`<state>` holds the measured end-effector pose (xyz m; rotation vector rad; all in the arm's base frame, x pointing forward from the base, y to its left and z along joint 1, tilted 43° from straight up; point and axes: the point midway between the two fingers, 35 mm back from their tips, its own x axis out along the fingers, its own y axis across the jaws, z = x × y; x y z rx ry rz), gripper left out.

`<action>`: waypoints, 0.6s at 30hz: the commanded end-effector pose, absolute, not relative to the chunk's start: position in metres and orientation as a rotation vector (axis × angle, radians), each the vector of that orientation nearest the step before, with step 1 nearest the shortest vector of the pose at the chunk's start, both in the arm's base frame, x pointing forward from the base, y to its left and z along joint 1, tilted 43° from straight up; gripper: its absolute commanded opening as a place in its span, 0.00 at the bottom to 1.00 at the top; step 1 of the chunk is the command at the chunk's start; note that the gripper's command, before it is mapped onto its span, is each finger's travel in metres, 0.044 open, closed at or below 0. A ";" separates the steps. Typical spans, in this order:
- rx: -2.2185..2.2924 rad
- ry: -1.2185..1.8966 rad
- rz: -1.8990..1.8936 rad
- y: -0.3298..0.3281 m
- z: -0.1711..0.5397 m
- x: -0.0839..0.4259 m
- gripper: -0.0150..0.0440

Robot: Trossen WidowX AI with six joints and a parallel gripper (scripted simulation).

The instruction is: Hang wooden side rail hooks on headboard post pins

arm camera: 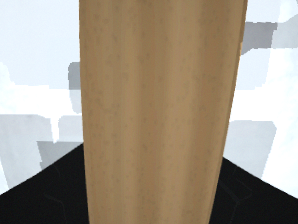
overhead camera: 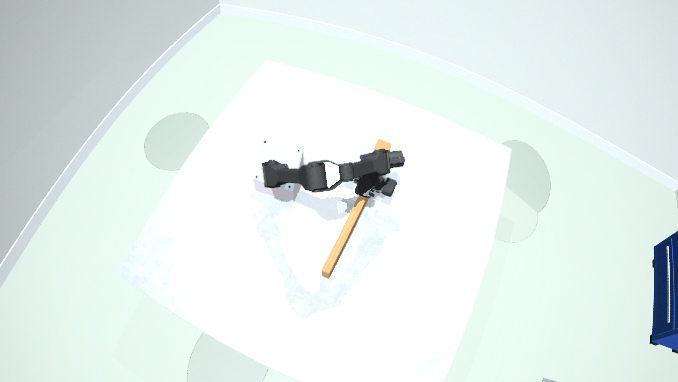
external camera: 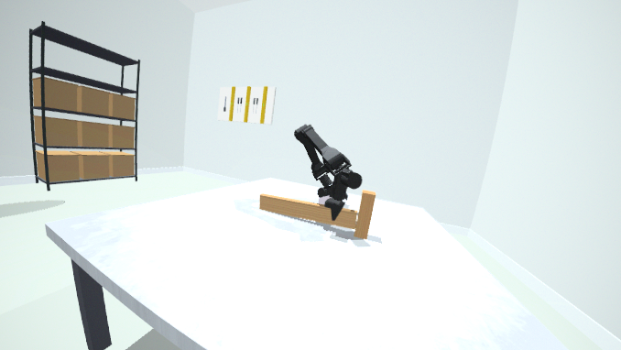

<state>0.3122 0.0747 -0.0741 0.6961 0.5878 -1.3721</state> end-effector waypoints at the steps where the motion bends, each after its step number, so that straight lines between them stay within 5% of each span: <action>1: 0.702 0.597 -1.362 0.079 -0.075 0.312 0.25; 18: 0.702 0.597 -1.362 0.077 -0.077 0.312 0.25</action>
